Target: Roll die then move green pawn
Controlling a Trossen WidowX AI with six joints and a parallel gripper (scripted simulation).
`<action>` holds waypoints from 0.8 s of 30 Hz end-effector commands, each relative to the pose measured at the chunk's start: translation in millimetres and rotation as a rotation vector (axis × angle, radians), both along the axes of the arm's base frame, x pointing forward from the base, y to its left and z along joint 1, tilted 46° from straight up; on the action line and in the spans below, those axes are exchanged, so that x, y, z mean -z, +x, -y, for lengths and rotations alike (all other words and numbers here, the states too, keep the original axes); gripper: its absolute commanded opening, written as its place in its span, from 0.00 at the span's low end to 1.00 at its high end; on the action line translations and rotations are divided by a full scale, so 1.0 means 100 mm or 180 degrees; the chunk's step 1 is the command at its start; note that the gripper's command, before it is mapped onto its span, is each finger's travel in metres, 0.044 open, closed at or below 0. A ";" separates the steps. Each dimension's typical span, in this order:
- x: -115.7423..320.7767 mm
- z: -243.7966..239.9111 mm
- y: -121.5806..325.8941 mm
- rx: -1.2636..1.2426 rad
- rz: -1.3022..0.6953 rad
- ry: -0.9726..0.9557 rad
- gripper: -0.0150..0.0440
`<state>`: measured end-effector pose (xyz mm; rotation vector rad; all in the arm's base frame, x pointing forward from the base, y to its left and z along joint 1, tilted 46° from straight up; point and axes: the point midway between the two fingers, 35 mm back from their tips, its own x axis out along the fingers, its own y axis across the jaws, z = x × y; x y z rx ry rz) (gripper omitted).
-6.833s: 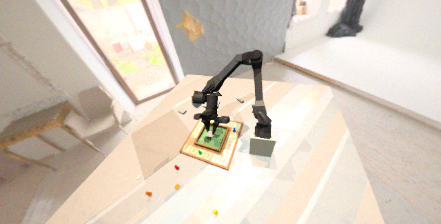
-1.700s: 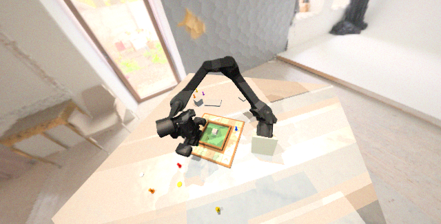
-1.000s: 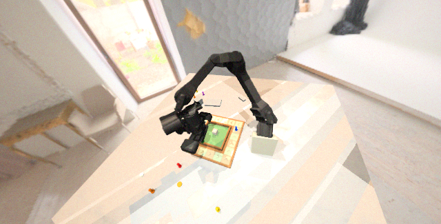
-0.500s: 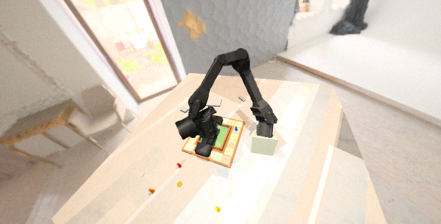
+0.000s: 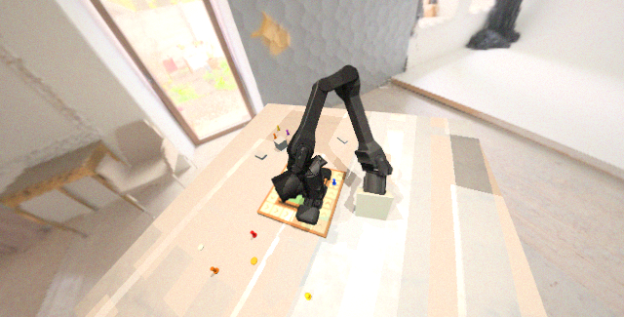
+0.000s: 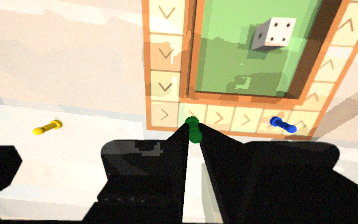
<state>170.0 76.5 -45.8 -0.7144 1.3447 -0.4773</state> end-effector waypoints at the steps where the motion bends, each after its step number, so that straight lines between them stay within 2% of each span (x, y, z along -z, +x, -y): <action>1: 0.02 0.10 -0.10 0.0020 -0.0002 0.0003 0.25; 24: 0.33 0.42 -0.04 0.0019 0.0001 -0.0004 0.25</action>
